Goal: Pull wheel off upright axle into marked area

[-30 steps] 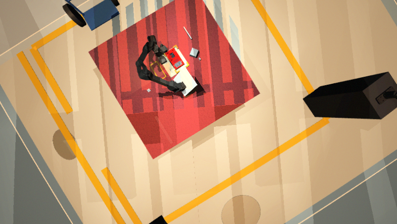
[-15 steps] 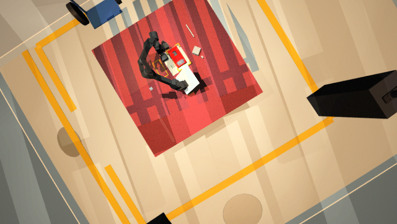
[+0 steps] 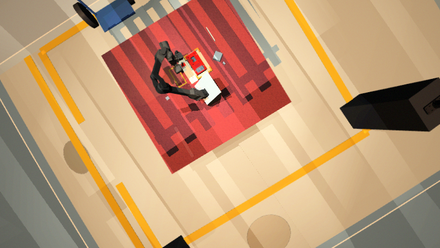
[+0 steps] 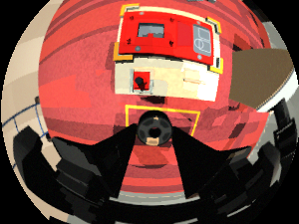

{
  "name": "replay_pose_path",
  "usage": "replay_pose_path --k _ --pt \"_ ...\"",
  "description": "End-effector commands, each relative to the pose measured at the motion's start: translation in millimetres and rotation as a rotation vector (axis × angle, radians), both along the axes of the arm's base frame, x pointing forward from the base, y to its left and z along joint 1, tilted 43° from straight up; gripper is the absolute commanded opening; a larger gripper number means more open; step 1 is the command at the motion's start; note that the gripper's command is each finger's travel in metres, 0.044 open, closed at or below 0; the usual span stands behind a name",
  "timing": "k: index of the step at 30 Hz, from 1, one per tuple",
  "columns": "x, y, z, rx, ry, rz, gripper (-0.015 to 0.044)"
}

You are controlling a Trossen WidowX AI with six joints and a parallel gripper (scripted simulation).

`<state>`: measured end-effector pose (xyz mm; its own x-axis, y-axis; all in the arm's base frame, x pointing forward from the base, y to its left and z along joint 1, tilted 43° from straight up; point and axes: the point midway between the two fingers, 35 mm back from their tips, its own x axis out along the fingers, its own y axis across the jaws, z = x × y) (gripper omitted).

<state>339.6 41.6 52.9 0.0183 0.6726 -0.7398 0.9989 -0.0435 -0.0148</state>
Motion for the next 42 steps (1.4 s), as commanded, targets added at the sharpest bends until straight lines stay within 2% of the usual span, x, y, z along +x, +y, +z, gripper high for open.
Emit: replay_pose_path --k 1,17,27,42 --pt "-7.2 10.4 12.4 0.005 -0.005 -0.005 0.0" --pt "-30.0 37.4 35.2 0.009 -0.001 -0.007 0.0" --pt "-28.3 55.0 15.7 0.008 -0.002 -0.007 0.0" --pt "-28.3 107.7 -39.4 0.013 -0.001 -0.007 0.0"
